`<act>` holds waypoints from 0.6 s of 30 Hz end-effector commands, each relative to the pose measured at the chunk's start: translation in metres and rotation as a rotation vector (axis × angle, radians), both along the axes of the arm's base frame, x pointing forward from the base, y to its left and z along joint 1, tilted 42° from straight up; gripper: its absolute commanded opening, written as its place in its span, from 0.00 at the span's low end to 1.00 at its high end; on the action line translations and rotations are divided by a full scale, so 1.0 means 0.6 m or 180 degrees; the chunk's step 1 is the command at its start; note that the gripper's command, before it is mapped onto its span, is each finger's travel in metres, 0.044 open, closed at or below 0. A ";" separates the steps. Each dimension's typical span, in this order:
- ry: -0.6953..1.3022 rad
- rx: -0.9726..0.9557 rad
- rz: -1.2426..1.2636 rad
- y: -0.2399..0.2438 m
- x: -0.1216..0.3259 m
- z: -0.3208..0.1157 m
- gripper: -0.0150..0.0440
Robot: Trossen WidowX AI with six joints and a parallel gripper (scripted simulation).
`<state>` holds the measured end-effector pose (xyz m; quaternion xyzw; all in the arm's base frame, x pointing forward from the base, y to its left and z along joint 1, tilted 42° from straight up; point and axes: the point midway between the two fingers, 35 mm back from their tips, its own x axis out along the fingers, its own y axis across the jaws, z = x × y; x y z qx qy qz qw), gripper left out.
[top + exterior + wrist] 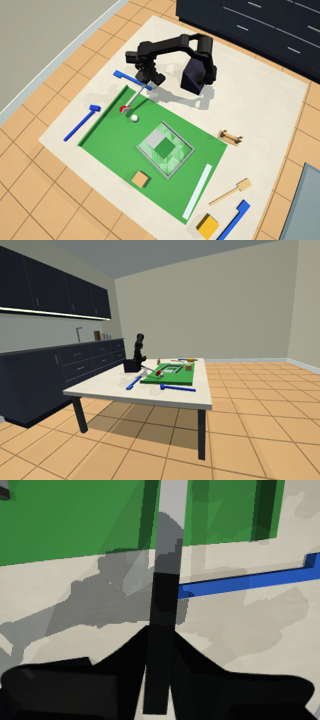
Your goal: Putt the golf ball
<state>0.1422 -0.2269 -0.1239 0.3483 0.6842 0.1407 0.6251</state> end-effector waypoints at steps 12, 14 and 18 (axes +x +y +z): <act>-0.0025 -0.0019 -0.0036 0.021 0.004 -0.027 0.25; -0.0025 -0.0019 -0.0036 0.024 0.005 -0.031 0.25; -0.0026 -0.0019 -0.0036 0.030 0.005 -0.038 0.25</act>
